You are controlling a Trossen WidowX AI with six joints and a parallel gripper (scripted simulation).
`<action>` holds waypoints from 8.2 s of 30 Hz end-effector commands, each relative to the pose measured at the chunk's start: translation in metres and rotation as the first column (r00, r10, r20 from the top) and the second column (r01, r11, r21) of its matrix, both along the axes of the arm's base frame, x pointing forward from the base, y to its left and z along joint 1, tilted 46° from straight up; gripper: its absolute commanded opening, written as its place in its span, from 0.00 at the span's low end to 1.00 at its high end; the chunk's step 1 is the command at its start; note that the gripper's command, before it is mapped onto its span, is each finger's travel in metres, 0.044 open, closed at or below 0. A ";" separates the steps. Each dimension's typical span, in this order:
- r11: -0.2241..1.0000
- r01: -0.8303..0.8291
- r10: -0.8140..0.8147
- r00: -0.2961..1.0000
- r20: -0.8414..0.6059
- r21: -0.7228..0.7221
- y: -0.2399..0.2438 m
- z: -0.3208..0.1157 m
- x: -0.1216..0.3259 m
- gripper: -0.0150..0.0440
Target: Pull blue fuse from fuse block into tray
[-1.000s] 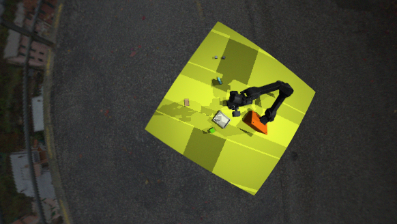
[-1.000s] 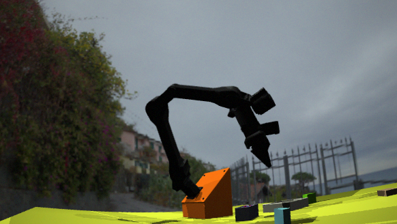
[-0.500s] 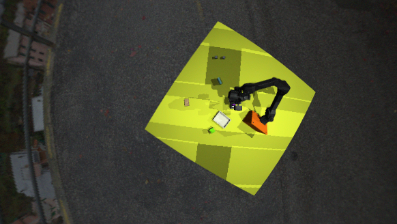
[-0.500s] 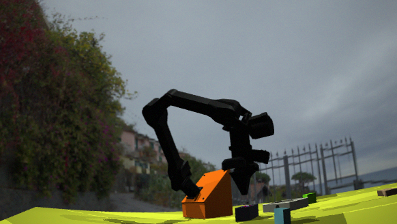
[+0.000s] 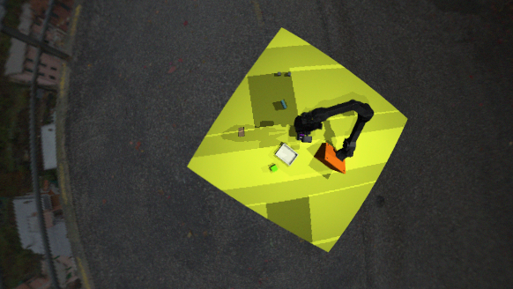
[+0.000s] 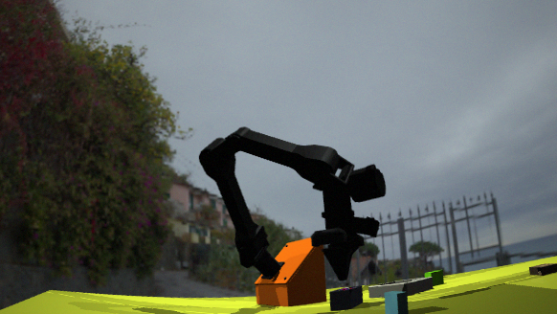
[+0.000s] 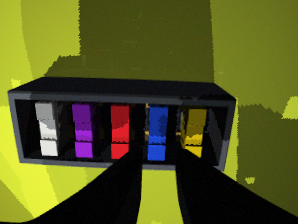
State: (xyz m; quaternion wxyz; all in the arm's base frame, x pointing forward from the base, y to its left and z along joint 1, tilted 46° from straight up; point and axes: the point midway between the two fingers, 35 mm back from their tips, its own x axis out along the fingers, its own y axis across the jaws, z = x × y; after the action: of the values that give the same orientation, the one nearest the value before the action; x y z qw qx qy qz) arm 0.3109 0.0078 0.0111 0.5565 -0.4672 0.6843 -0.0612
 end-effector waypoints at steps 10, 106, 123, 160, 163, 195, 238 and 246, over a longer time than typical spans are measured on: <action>1.000 -0.006 0.006 1.000 0.000 -0.006 -0.008 -0.009 0.002 0.37; 1.000 -0.004 0.004 1.000 0.000 -0.003 0.001 -0.001 0.001 0.25; 1.000 -0.005 0.005 1.000 0.000 -0.004 0.007 0.005 0.001 0.25; 1.000 -0.009 0.009 1.000 0.000 0.007 0.056 0.000 0.004 0.25; 1.000 -0.010 0.010 1.000 0.000 0.011 0.069 -0.011 0.005 0.25; 1.000 -0.006 0.006 1.000 0.002 0.009 0.165 -0.120 -0.022 0.25; 1.000 -0.006 0.006 1.000 0.002 0.009 0.168 -0.117 -0.023 0.81; 1.000 -0.010 0.010 1.000 0.001 0.005 0.166 -0.118 -0.022 0.81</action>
State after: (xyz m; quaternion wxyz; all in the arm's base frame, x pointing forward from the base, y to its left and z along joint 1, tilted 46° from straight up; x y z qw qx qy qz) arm 0.2888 0.1744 -0.1067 0.5583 -0.4692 0.6818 -0.0569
